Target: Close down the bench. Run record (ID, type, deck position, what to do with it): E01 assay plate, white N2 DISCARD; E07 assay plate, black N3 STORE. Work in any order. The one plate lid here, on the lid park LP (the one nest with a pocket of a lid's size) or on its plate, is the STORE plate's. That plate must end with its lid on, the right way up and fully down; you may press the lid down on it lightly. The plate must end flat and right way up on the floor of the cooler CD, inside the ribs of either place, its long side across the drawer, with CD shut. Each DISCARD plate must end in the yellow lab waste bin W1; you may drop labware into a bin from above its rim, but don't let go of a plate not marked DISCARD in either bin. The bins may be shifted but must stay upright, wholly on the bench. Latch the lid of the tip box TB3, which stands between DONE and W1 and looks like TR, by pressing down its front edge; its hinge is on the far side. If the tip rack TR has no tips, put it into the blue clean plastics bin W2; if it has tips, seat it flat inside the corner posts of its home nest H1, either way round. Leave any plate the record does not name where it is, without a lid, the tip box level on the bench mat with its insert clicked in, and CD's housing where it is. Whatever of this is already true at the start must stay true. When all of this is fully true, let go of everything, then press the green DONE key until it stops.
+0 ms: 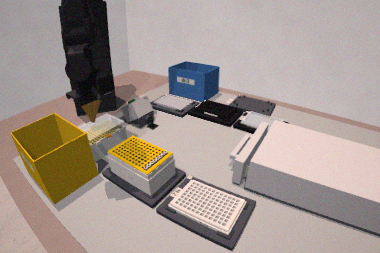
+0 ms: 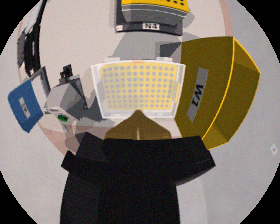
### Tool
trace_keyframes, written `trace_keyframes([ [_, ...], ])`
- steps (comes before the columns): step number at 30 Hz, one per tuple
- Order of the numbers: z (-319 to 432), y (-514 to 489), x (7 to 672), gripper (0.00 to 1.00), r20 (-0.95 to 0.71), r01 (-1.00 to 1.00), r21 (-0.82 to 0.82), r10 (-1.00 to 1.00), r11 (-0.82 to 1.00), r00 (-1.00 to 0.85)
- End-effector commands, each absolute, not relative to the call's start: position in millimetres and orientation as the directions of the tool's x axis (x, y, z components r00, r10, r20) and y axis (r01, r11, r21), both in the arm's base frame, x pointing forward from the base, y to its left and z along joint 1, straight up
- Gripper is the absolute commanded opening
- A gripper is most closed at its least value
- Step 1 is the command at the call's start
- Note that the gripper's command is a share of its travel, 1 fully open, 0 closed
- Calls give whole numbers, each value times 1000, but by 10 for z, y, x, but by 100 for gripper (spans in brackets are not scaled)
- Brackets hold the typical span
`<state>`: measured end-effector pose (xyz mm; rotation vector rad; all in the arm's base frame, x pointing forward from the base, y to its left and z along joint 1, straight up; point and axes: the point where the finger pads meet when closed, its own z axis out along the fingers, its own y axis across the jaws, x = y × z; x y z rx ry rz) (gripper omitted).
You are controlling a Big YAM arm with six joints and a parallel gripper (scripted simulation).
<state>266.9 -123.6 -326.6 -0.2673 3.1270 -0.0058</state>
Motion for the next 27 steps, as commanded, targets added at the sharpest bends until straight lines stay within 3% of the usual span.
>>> trace_keyframes([
  [1,-3317,-1232,2719,0,-16,-191,-8,-191,982,-981],
  [27,-3398,-1234,2720,0,-17,-191,-9,-191,982,-981],
])
